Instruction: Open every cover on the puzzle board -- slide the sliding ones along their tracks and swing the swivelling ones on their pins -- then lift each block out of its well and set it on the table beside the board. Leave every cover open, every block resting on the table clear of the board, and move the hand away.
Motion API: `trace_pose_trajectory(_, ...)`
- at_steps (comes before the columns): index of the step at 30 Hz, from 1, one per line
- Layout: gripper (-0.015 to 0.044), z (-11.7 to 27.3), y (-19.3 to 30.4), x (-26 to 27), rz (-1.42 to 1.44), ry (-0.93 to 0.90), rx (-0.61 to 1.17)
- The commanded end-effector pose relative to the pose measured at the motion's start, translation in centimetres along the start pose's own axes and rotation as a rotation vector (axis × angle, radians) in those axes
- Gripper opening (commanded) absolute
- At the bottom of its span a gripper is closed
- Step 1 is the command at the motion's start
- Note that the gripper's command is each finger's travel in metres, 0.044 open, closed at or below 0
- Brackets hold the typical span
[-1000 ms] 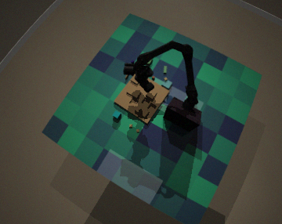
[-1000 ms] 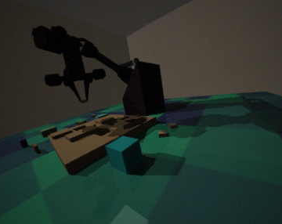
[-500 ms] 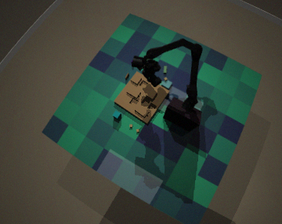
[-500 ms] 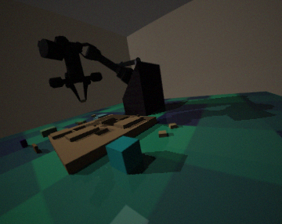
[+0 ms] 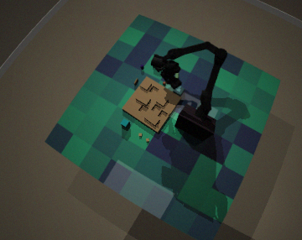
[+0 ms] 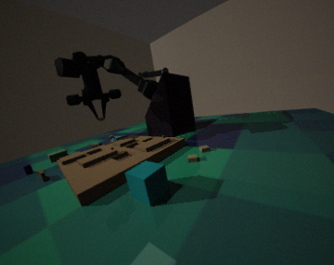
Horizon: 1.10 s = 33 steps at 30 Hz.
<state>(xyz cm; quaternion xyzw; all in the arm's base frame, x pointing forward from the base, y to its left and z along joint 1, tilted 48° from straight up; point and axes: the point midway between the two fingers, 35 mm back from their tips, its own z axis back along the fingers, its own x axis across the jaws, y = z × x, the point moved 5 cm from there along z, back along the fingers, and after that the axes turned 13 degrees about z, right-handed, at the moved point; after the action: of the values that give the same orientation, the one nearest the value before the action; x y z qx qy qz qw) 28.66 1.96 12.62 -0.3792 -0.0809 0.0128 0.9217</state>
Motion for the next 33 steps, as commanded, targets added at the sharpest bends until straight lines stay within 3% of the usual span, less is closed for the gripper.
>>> trace_pose_trajectory(1, 0.008, 0.0, -1.4, -0.8, 0.001, -0.004, -0.005)
trace_pose_trajectory(33, 0.008, -0.9, -8.4, -8.4, 0.0, -0.001, -0.046)
